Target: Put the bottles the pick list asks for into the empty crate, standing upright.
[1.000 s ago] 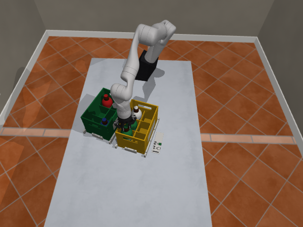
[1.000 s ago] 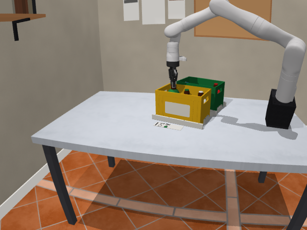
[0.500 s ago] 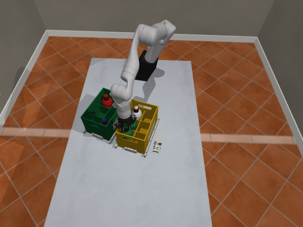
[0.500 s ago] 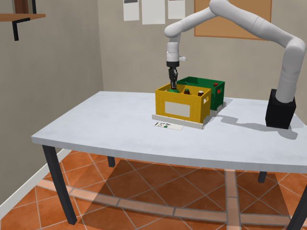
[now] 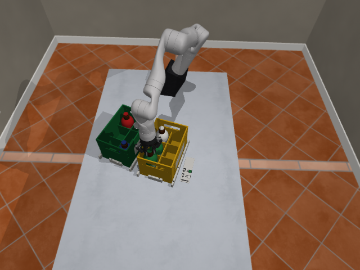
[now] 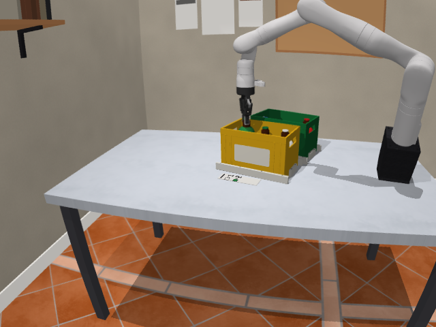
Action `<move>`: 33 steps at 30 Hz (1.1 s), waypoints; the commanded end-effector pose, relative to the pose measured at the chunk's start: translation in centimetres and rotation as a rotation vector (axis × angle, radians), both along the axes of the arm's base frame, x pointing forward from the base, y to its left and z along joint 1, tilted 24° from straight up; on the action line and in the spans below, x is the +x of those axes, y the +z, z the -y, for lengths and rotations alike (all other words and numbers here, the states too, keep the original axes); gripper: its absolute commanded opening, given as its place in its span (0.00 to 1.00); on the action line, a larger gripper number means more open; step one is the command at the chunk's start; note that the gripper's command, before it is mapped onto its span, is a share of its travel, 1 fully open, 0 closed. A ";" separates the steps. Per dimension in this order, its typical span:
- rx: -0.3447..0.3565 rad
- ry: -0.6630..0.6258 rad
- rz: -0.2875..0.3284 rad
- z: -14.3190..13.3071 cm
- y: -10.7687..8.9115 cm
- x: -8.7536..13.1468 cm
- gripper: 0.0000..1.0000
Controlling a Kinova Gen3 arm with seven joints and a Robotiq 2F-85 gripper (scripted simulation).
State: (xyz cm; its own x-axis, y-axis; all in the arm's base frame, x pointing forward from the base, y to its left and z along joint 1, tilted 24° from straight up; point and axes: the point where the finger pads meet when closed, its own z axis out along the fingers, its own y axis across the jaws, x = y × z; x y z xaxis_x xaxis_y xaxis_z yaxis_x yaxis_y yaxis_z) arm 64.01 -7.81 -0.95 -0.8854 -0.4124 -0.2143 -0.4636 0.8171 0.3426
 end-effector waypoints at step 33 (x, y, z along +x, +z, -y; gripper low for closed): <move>-0.001 -0.001 0.003 -0.4 -1.1 0.1 0.10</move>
State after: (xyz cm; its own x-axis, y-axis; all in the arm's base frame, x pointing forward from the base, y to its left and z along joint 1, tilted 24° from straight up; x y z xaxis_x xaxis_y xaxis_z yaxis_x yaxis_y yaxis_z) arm 64.06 -7.29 -2.13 -0.8854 -0.4124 -0.2143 -0.4636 0.8171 0.3427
